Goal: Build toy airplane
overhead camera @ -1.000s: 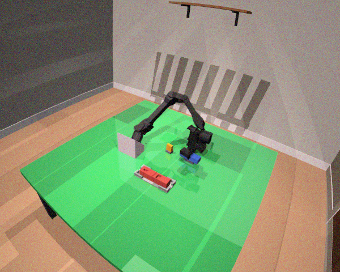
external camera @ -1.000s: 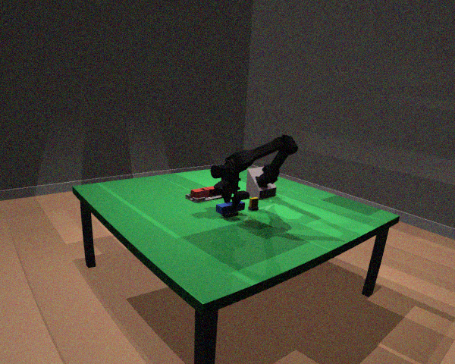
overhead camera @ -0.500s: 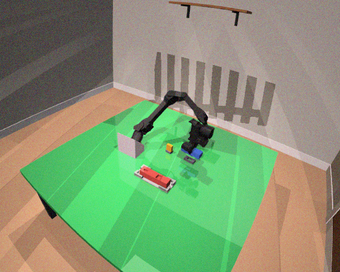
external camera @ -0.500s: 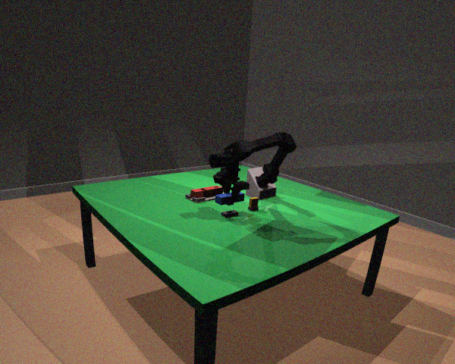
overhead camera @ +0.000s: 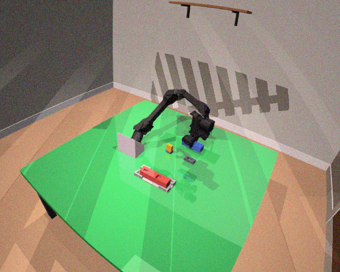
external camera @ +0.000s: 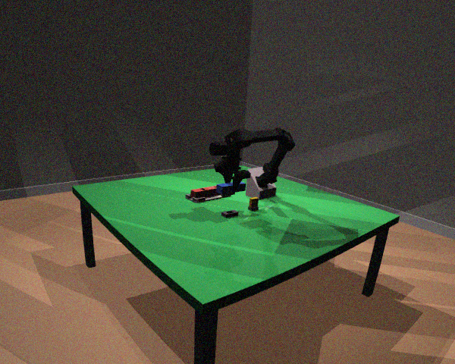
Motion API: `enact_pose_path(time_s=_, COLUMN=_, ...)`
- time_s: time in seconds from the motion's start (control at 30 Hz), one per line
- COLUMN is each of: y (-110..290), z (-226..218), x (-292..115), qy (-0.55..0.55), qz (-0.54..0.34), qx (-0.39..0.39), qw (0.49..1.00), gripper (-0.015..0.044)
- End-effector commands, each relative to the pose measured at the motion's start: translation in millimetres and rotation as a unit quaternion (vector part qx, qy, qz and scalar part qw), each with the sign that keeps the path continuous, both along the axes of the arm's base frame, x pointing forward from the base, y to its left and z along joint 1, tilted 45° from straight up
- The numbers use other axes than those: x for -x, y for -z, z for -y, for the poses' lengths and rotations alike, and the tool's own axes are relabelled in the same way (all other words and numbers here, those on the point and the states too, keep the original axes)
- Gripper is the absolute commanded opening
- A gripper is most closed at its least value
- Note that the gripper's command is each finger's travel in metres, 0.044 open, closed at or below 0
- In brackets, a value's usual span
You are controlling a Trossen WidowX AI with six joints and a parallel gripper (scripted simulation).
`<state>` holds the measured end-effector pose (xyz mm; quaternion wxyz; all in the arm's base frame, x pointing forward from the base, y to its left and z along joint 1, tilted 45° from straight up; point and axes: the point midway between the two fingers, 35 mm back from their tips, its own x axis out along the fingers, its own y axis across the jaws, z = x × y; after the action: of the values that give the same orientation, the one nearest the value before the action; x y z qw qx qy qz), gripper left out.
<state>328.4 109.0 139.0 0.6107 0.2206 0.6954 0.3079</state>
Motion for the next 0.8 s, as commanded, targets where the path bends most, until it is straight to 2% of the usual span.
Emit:
enact_pose_path(time_s=0.0, y=-11, z=11, x=-1, qy=0.000, qz=0.002, qx=0.000, qw=1.000, gripper=0.0000)
enact_pose_path(time_s=0.3, y=-18, z=20, x=-1, qy=0.005, qz=-0.001, qx=0.000, qw=1.000, gripper=0.0000)
enact_pose_path(time_s=0.77, y=10, z=43, x=-11, qy=0.072, qz=-0.059, qx=0.023, qw=0.995, gripper=0.0000)
